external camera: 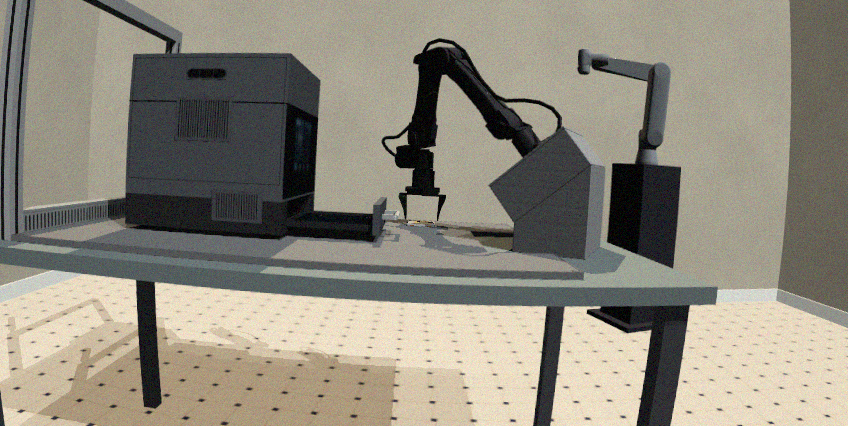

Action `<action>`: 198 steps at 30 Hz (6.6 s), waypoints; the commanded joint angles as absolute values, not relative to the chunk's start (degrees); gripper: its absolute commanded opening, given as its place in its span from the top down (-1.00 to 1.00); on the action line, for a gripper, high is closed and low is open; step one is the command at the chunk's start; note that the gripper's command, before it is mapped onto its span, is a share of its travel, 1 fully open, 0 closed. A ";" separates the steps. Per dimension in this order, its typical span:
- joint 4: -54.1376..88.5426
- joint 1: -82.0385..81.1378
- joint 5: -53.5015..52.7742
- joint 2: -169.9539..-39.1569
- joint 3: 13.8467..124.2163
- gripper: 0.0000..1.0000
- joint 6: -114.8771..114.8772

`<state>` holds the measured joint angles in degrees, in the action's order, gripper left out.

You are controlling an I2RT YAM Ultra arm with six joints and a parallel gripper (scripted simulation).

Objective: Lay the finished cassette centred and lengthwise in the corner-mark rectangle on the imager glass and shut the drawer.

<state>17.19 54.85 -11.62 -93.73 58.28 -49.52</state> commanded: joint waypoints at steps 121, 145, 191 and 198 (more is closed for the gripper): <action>13.87 54.65 -11.04 -95.71 58.72 1.00 -50.07; 13.87 54.65 -11.04 -95.71 58.72 1.00 -50.07; 18.91 55.84 -11.64 -88.89 56.11 1.00 -49.17; 20.21 56.10 -11.81 -87.63 56.10 1.00 -48.96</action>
<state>18.63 54.74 -11.66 -90.28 56.93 -49.56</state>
